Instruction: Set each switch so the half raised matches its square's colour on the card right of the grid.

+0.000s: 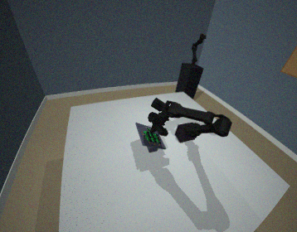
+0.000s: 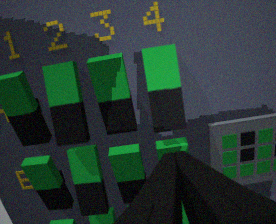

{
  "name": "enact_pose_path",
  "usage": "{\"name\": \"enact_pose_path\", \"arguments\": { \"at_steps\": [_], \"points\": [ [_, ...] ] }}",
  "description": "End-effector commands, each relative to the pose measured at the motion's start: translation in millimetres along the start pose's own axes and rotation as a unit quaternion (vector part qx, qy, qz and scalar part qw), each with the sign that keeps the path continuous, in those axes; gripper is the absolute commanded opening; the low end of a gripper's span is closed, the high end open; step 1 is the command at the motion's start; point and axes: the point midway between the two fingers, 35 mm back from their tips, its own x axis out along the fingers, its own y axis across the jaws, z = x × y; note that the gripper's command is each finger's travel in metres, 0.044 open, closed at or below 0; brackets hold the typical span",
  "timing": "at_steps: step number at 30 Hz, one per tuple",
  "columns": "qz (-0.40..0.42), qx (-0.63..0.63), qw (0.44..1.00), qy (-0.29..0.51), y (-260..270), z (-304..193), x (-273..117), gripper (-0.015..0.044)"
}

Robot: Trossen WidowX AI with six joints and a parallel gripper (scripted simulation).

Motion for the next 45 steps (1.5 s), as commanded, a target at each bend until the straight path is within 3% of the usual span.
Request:
{"name": "enact_pose_path", "arguments": {
  "at_steps": [1, 37, 45],
  "points": [
    [0.001, 0.002, 1.0, -0.001, 0, 0, 1, 0.0],
    [0.002, 0.002, 1.0, -0.001, 0, 0, 6, 0.0],
    [0.0, 0.003, 1.0, -0.012, -1, -3, -59, 0.0]
  ]
}}
